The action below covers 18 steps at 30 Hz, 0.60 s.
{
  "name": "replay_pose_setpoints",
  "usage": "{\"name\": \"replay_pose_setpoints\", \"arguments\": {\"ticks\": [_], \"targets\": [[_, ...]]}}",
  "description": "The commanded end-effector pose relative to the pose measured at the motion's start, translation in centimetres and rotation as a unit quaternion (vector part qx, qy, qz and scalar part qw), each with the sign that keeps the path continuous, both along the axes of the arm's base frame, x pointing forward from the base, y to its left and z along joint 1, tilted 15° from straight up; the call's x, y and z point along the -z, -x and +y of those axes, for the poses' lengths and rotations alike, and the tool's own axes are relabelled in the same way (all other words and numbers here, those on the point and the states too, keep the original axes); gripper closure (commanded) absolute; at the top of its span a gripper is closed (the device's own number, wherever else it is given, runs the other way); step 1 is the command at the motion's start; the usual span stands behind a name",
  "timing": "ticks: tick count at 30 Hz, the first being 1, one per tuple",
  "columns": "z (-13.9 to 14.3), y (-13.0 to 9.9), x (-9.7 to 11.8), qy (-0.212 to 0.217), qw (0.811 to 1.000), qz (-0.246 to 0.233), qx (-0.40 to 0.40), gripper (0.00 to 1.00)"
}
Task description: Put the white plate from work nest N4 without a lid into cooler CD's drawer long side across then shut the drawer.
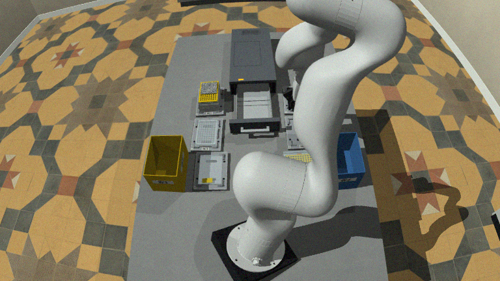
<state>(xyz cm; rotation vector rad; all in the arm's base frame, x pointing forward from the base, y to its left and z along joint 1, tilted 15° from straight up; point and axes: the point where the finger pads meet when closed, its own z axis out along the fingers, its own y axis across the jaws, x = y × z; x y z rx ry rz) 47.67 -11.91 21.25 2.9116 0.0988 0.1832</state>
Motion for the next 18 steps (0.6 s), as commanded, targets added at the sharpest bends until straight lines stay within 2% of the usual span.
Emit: {"name": "replay_pose_setpoints", "arguments": {"ticks": [1,7,16,18], "targets": [[0.0,-0.1,-0.2,0.0,1.0,-0.001,0.0,1.0],[0.0,-0.1,-0.2,0.0,1.0,-0.001,0.0,1.0],[2.2,-1.1,0.1,0.02,0.989,0.031,-0.145,1.0],[2.2,-1.1,0.1,0.02,0.989,0.031,-0.145,1.0]]}}
